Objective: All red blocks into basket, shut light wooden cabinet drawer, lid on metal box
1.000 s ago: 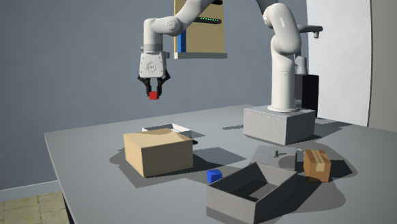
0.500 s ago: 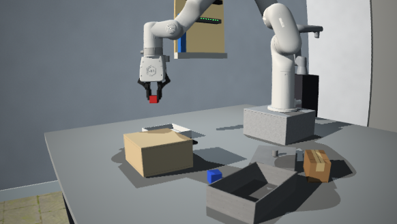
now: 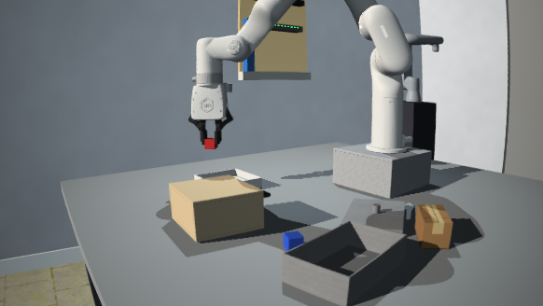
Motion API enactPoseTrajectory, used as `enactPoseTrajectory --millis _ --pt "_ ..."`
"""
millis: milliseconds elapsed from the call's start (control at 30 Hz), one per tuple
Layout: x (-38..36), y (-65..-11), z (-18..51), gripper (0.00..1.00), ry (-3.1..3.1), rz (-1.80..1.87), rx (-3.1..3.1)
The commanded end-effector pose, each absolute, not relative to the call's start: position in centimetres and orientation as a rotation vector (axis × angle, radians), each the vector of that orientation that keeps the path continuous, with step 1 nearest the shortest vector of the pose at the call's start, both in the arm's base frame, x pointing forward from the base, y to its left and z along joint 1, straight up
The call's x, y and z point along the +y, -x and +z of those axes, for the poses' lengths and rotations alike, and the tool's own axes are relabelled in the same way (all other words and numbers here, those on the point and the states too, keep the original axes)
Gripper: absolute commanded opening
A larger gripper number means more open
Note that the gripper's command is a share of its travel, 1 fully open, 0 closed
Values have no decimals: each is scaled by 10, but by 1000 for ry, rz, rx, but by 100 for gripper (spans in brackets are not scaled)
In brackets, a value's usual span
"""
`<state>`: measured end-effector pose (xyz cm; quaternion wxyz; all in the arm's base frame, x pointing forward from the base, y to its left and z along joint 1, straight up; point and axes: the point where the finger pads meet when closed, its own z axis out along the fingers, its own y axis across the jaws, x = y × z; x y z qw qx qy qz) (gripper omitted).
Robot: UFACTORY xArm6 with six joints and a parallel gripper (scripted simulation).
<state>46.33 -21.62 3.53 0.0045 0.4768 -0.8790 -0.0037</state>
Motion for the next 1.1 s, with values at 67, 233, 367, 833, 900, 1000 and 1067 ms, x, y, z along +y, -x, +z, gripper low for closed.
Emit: enactPoseTrajectory --millis 67,233,367,833,900,1000,1067 --pt "-217 -464 25 0 -1495 -8 -2755" --pt "-217 -464 13 0 -1495 -8 -2755" --pt "-217 -464 9 0 -1495 -8 -2755" --pt "-217 -464 -22 0 -1495 -8 -2755" --pt "-217 -464 -24 0 -1495 -8 -2755" --pt "-217 -464 -28 0 -1495 -8 -2755" --pt "-217 -464 -31 0 -1495 -8 -2755"
